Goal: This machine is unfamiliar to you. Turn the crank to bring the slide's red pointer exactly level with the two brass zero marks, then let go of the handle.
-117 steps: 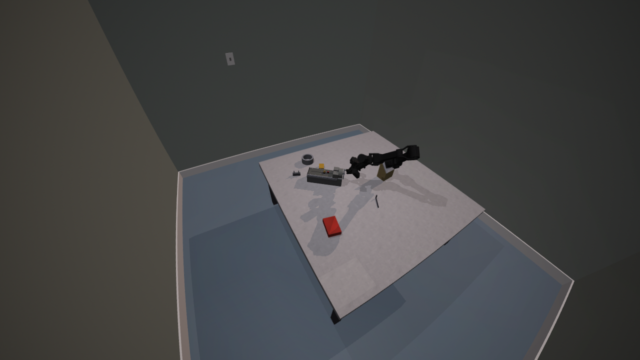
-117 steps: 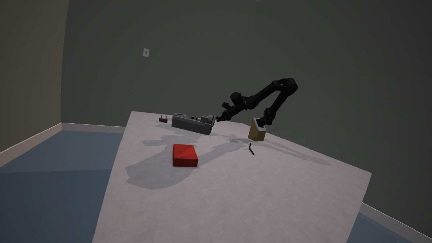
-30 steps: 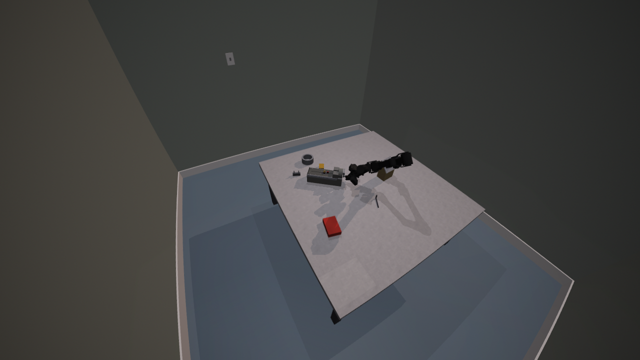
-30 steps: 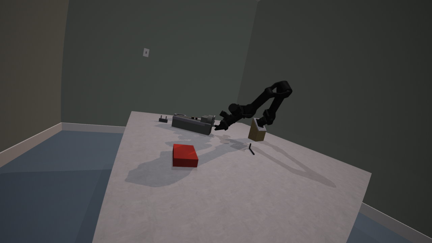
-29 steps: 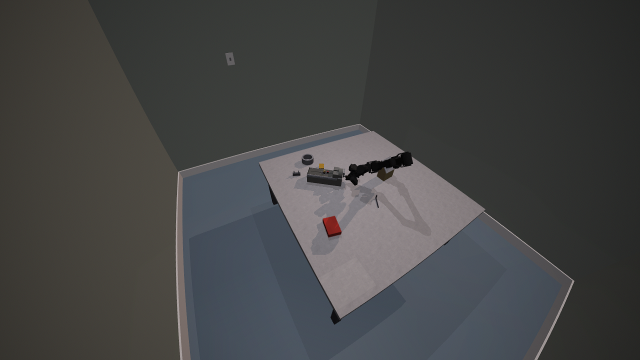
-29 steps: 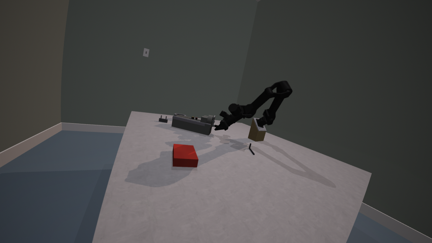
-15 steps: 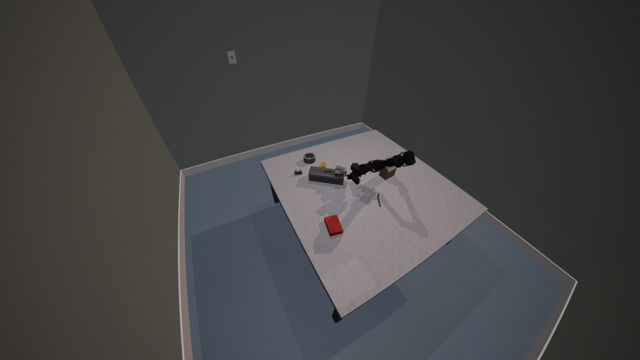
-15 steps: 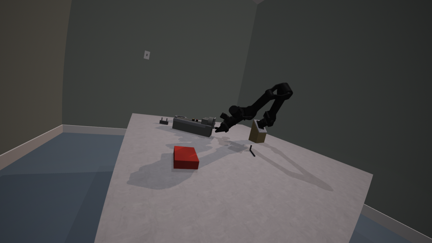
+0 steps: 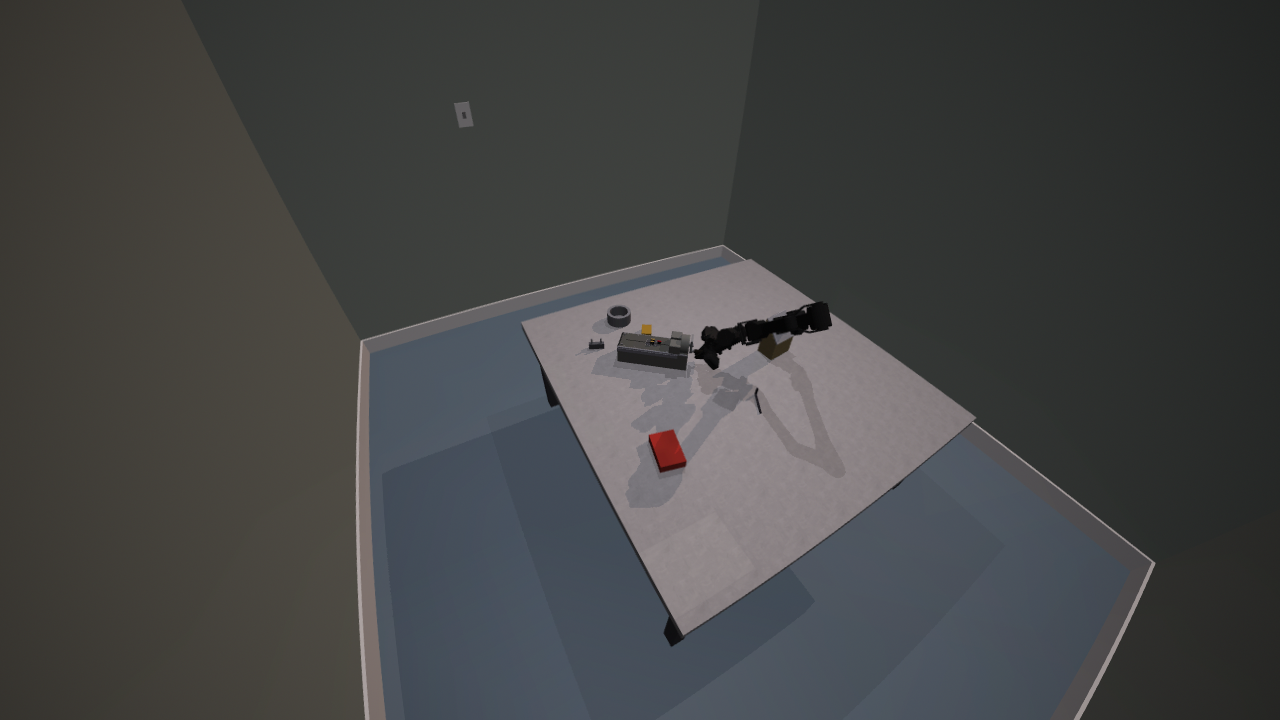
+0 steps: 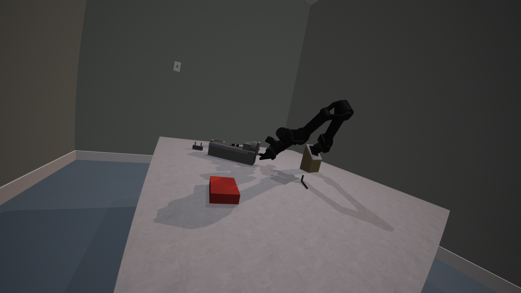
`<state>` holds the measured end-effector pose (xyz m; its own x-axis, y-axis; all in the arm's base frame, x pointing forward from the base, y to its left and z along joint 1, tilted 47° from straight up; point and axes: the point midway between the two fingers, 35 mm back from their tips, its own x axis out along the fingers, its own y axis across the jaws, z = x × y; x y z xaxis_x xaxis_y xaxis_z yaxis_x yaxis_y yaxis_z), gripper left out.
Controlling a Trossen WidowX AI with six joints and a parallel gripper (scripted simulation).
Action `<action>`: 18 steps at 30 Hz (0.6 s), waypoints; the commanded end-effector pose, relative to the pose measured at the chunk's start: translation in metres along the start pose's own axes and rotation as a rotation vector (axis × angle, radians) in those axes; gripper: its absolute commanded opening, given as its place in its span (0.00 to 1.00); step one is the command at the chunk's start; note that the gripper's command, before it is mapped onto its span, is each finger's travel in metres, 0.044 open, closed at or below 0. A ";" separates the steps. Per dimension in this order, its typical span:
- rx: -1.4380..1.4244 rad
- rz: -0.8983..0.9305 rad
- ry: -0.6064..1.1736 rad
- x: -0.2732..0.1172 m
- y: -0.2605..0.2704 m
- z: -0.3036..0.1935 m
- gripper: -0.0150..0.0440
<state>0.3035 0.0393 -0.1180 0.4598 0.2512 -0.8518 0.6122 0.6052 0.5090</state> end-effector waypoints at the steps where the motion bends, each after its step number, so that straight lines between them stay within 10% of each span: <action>1: -0.010 0.025 0.006 0.000 0.009 -0.001 0.25; 18: -0.010 0.025 0.006 0.000 0.011 0.000 0.25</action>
<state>0.3047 0.0407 -0.1169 0.4584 0.2523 -0.8522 0.6119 0.6058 0.5085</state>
